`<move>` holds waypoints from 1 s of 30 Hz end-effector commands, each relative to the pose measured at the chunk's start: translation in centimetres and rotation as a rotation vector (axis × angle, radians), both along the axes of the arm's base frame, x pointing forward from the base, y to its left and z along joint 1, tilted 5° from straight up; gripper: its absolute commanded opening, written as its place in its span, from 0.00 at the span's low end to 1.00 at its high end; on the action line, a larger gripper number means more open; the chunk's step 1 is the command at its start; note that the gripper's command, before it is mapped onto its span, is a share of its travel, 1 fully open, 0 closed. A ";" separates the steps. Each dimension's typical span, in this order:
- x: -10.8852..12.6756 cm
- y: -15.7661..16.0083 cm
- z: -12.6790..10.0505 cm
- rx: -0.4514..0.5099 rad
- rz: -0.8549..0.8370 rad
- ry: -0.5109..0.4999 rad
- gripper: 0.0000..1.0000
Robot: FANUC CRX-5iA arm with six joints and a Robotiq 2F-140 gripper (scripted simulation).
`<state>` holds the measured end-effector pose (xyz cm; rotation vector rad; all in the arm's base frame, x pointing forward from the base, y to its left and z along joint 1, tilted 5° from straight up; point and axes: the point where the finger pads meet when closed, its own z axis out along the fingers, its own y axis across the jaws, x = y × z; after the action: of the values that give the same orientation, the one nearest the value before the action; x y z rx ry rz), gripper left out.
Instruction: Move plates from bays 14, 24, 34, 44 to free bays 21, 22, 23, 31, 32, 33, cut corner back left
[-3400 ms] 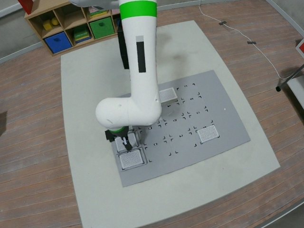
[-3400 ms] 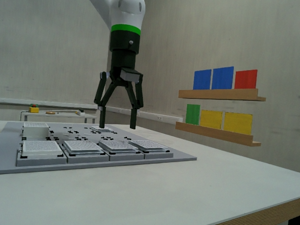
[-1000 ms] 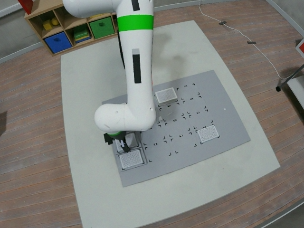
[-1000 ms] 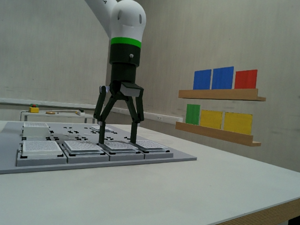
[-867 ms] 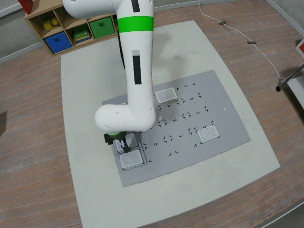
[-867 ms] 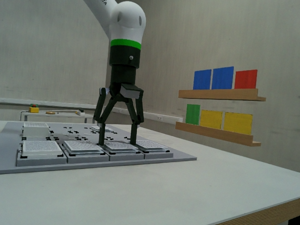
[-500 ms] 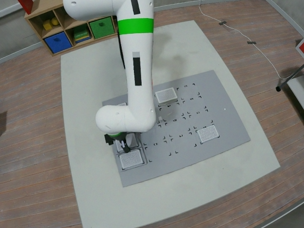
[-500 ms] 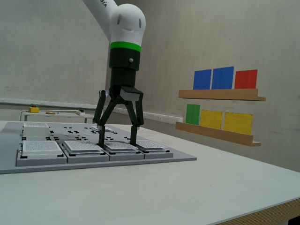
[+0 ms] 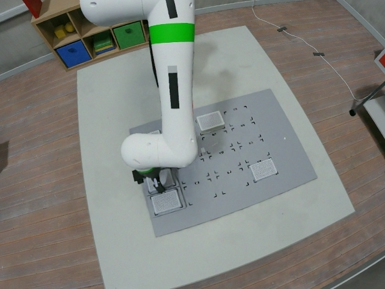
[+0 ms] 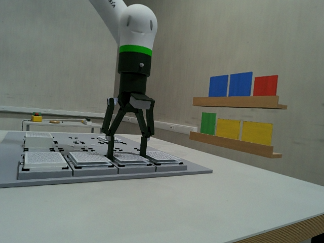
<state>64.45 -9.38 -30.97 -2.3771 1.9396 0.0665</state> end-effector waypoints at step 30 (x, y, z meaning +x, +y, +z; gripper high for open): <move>0.1 0.0 0.2 0.000 0.000 -0.002 0.61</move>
<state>64.45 -9.39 -30.96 -2.3771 1.9396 0.0664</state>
